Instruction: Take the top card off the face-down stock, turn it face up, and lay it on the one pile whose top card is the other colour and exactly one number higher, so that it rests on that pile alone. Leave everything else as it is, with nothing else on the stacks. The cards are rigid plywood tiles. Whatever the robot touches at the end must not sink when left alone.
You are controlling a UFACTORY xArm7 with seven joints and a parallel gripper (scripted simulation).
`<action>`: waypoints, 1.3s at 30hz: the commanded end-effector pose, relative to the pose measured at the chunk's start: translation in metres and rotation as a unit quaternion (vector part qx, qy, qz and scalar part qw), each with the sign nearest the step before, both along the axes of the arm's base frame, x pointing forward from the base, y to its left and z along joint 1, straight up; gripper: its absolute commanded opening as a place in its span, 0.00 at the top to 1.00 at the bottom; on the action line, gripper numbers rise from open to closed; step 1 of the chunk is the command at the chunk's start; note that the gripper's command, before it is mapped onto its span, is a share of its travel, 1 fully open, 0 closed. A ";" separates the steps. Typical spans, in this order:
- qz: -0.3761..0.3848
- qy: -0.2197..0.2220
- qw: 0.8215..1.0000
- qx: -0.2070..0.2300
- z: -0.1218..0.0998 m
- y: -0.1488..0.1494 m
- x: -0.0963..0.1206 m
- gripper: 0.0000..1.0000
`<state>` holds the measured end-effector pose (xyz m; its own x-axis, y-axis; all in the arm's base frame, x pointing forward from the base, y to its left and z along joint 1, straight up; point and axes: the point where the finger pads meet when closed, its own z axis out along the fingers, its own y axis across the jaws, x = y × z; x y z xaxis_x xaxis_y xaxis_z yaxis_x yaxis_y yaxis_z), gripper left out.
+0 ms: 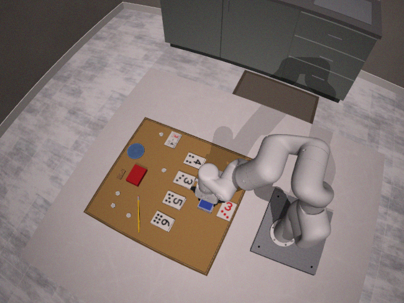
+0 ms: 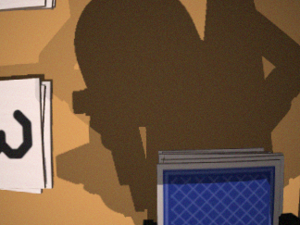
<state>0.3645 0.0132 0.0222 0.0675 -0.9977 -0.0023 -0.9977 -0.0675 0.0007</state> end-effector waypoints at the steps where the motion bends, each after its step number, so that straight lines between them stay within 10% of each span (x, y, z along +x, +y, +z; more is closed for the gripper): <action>1: 0.000 -0.002 1.000 0.000 0.001 0.000 0.001 0.26; 39: 0.000 -0.002 1.000 0.000 0.013 0.000 0.001 0.26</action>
